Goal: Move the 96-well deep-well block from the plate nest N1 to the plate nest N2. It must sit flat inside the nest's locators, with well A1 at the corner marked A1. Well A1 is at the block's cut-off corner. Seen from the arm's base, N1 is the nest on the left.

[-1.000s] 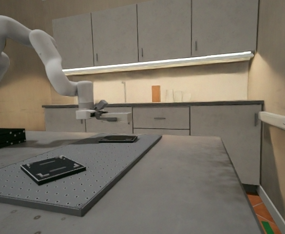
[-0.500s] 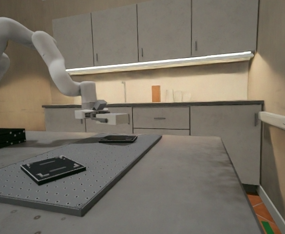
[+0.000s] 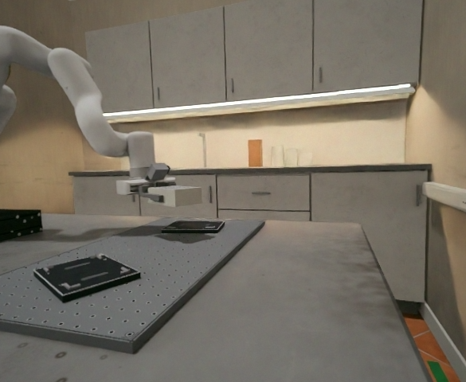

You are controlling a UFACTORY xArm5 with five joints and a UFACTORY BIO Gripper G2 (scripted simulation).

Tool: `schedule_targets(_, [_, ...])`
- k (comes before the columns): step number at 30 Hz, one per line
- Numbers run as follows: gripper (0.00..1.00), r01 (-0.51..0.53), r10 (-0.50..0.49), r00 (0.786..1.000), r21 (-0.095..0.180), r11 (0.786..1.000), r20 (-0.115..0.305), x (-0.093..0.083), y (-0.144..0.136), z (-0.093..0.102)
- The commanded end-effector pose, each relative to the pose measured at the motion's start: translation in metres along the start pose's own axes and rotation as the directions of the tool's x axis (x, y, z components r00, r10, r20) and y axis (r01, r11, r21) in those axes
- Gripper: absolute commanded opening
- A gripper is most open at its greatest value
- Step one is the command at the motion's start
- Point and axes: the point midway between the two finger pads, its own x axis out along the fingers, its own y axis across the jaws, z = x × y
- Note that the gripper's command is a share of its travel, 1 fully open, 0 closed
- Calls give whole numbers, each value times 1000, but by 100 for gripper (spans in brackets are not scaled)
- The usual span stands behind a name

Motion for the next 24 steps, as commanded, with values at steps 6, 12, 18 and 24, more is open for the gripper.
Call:
schedule_targets(6, [0,1,-1,1000,-3,1000,9,13,-26,2])
schedule_targets(12, [0,1,-1,1000,-3,1000,9,19,-42,2])
schedule_targets(18, [0,1,-1,1000,-3,1000,9,26,-57,2])
schedule_targets(24, [0,1,-1,1000,-3,1000,9,34,-75,3])
